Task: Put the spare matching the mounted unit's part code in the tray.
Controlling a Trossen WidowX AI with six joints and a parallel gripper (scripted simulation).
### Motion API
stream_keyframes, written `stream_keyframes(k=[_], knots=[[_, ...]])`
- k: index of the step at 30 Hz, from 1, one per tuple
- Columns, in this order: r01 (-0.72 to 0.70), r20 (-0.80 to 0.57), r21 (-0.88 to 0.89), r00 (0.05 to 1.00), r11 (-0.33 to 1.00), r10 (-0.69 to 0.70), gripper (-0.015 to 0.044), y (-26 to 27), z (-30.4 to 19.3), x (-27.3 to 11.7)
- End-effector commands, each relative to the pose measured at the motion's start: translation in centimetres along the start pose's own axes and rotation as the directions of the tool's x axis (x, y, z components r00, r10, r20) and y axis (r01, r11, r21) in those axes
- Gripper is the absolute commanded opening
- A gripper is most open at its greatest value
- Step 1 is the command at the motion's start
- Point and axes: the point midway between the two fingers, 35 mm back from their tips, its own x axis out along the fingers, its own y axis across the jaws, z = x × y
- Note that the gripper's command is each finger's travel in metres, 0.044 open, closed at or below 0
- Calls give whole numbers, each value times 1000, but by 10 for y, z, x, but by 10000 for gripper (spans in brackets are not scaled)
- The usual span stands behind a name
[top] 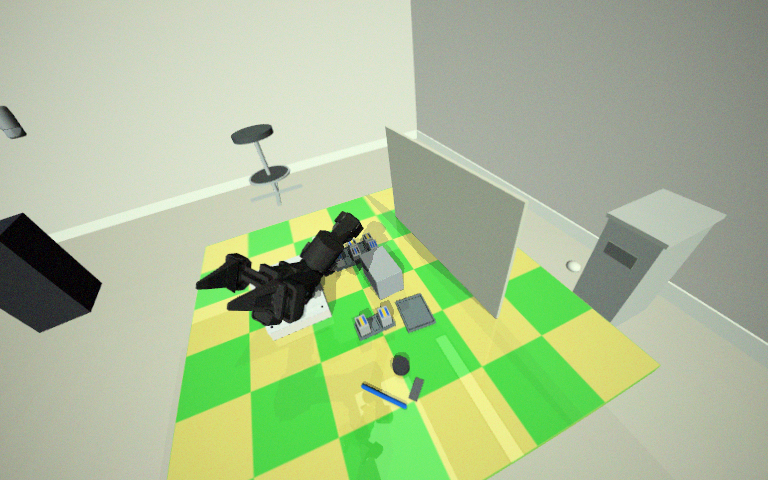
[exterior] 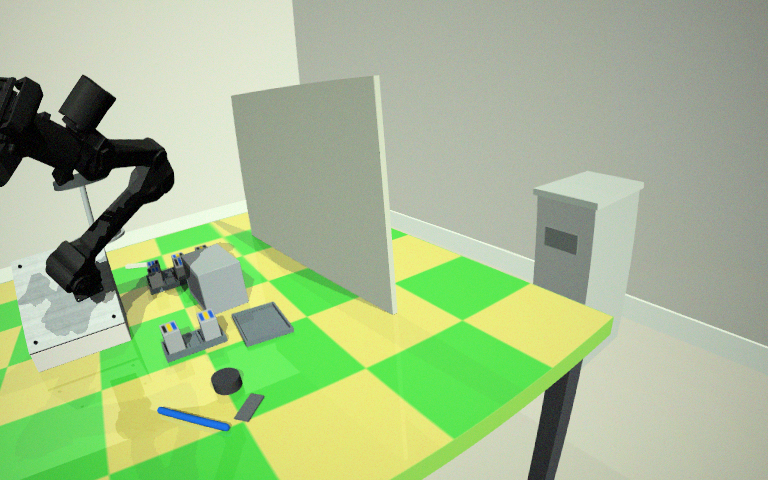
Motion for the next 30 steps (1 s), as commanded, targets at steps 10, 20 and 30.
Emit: stream_keyframes(k=[10, 20, 30], knots=[[-24, 137, 133, 991, 991, 5, 440, 3, 28, 15], [-332, 644, 475, 762, 815, -66, 440, -22, 161, 27], [-720, 939, 342, 294, 603, -181, 440, -93, 273, -52]])
